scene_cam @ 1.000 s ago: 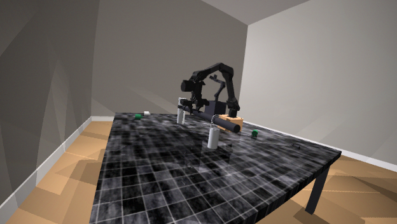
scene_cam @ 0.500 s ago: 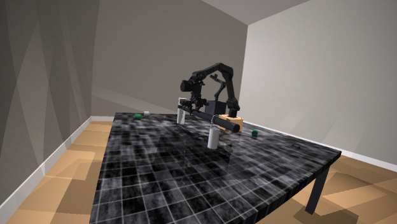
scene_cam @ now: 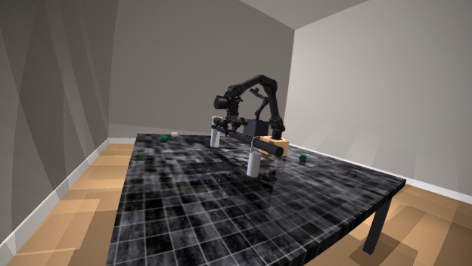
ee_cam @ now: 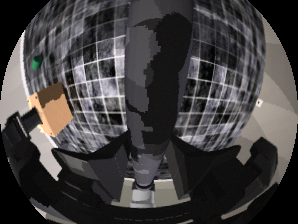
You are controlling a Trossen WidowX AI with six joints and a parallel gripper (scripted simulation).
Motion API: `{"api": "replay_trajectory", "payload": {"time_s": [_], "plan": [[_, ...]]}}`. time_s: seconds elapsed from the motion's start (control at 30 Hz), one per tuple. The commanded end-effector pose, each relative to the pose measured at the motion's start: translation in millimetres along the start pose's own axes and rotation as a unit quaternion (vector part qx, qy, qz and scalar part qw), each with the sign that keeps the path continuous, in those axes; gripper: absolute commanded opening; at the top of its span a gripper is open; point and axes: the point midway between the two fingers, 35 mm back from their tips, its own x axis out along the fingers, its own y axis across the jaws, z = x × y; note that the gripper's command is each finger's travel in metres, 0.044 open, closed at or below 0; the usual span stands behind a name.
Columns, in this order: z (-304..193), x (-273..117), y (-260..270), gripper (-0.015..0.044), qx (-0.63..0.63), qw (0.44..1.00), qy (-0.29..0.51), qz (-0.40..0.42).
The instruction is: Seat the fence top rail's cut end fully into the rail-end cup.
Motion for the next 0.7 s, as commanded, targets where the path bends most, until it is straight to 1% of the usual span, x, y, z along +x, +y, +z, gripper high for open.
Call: {"api": "replay_trajectory", "payload": {"time_s": [0.0, 0.67], "plan": [[-4.7, -2.2, -0.4, 0.0, -0.001, 1.0, 0.006, -0.003], [-4.7, -2.2, -0.4, 0.0, -0.001, 1.0, 0.006, -0.003]]}}
